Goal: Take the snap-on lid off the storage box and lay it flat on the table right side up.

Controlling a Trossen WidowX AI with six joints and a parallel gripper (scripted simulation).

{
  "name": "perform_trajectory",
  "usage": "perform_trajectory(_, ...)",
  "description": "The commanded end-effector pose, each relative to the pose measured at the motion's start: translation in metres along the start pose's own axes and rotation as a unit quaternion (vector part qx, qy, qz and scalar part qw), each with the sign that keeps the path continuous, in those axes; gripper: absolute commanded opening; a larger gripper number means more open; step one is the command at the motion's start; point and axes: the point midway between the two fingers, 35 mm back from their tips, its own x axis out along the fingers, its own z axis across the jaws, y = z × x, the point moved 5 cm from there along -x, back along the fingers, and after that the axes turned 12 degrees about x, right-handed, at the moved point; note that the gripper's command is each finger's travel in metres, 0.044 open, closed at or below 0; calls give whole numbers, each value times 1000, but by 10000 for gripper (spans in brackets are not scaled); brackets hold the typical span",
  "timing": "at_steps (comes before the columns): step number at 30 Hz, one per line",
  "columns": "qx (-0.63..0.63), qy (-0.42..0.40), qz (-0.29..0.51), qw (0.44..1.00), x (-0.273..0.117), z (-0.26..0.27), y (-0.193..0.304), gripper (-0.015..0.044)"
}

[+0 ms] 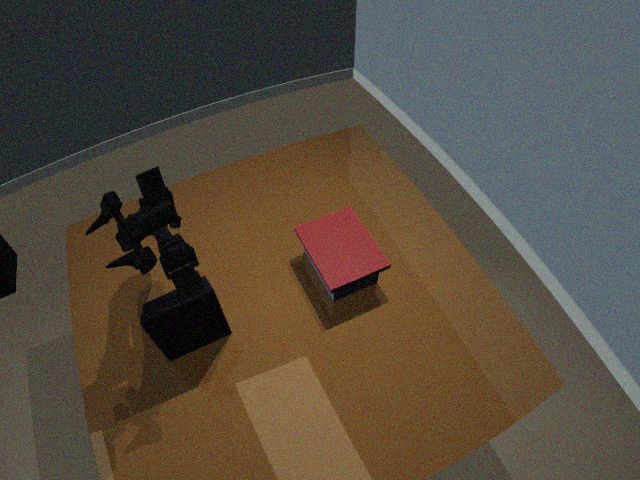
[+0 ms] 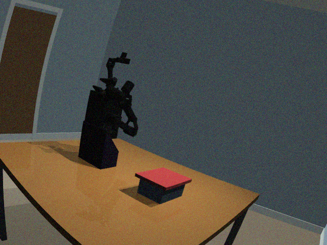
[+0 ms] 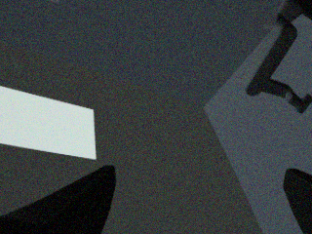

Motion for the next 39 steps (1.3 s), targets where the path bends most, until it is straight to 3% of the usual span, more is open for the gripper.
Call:
perform_trajectory(1,-1,4,5,1000,0,-1,2,374)
perform_trajectory(7,-45,133,163,977,-18,-47,47,235)
perform_trajectory(13,-82,240,289,923,-50,-86,76,235)
perform_trajectory(20,-139,397,460,782,-123,-141,96,235)
perform_trajectory(22,-144,411,473,766,-130,-145,96,235)
perform_trajectory(30,-200,553,601,541,-223,-183,72,235)
perform_trajectory(33,-211,577,619,490,-240,-187,62,235)
perform_trajectory(39,-248,656,658,275,-300,-193,10,235)
